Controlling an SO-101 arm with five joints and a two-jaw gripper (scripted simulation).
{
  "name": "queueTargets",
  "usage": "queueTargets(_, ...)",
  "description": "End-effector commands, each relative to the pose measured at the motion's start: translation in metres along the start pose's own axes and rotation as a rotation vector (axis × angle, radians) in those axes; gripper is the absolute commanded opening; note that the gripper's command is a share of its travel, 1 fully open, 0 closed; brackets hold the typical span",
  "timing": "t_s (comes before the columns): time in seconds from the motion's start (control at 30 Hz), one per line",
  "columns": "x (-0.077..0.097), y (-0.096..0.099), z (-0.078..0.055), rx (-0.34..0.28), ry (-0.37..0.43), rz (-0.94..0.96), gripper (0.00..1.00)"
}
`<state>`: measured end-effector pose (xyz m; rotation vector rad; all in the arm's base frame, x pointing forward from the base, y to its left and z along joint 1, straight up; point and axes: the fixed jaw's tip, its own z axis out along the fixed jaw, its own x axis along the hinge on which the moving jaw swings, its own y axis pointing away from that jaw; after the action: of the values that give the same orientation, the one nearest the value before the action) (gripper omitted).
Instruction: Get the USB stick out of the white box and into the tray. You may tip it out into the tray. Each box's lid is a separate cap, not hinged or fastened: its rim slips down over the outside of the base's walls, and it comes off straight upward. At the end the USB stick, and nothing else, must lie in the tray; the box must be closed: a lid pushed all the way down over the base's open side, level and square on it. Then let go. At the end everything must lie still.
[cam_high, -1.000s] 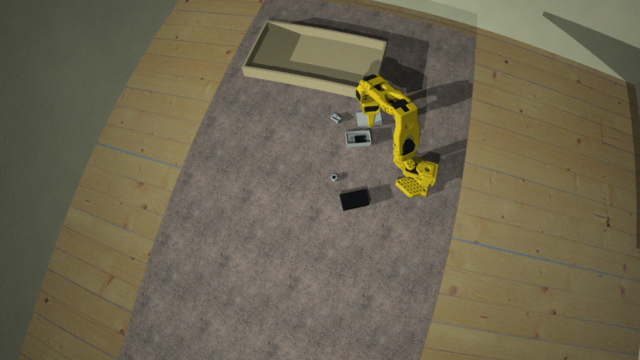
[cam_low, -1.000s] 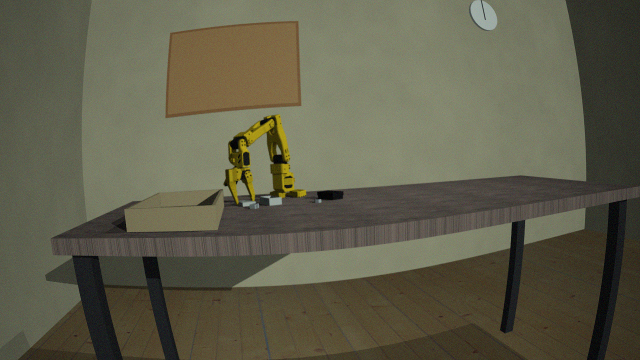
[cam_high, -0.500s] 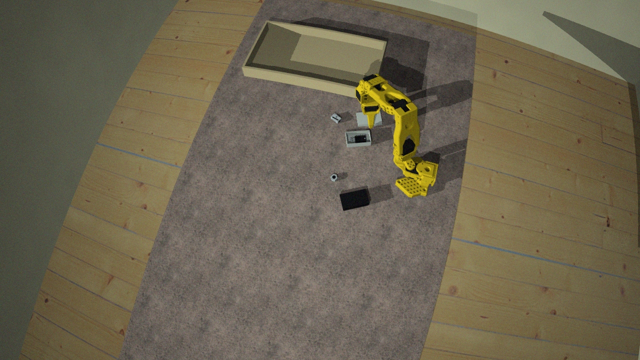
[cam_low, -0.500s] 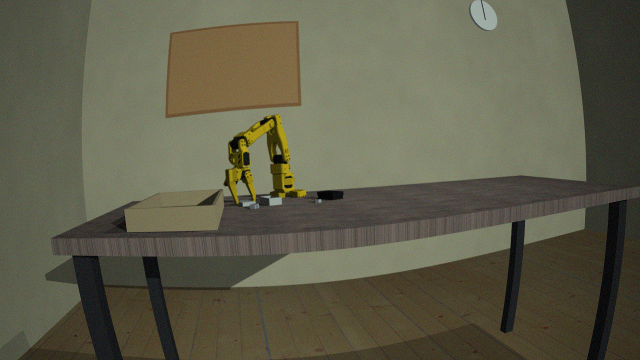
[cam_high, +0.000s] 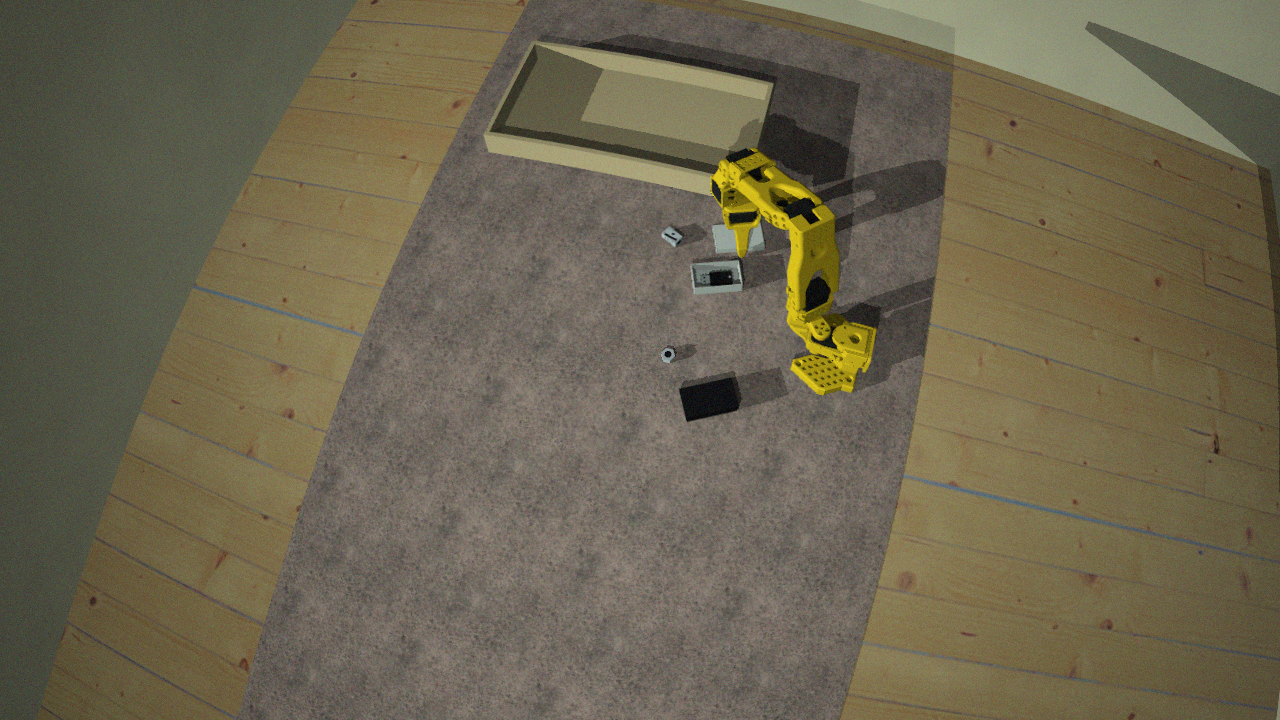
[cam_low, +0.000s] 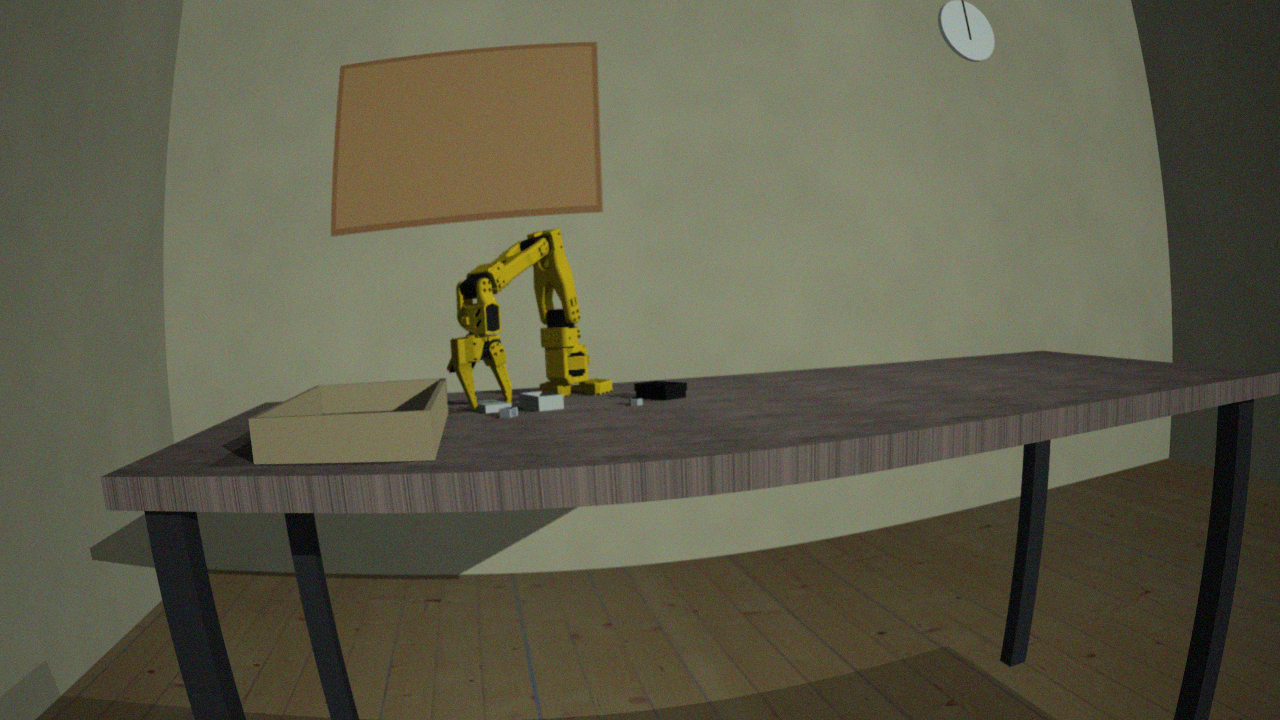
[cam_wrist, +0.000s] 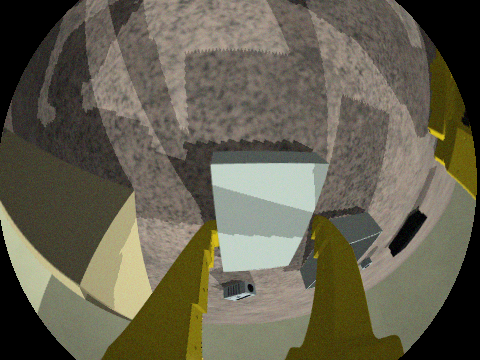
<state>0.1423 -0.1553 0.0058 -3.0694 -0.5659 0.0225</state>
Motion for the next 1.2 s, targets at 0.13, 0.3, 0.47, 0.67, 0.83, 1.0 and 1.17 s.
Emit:
queueTargets(0.13,0.000,0.005,-0.015,-0.023,0.010,-0.003,0.29)
queueTargets(0.3,0.000,0.006,-0.021,-0.023,0.010,-0.003,0.29)
queueTargets(0.47,0.000,0.006,-0.034,-0.023,0.010,-0.003,0.29)
queueTargets(0.67,0.000,0.005,-0.048,-0.023,0.010,-0.003,0.29)
queueTargets(0.83,0.000,0.004,-0.054,-0.023,0.010,-0.003,0.29)
queueTargets(1.0,-0.001,0.003,-0.060,-0.023,0.010,-0.003,0.29)
queueTargets(1.17,-0.001,0.002,-0.063,-0.023,0.010,-0.003,0.29)
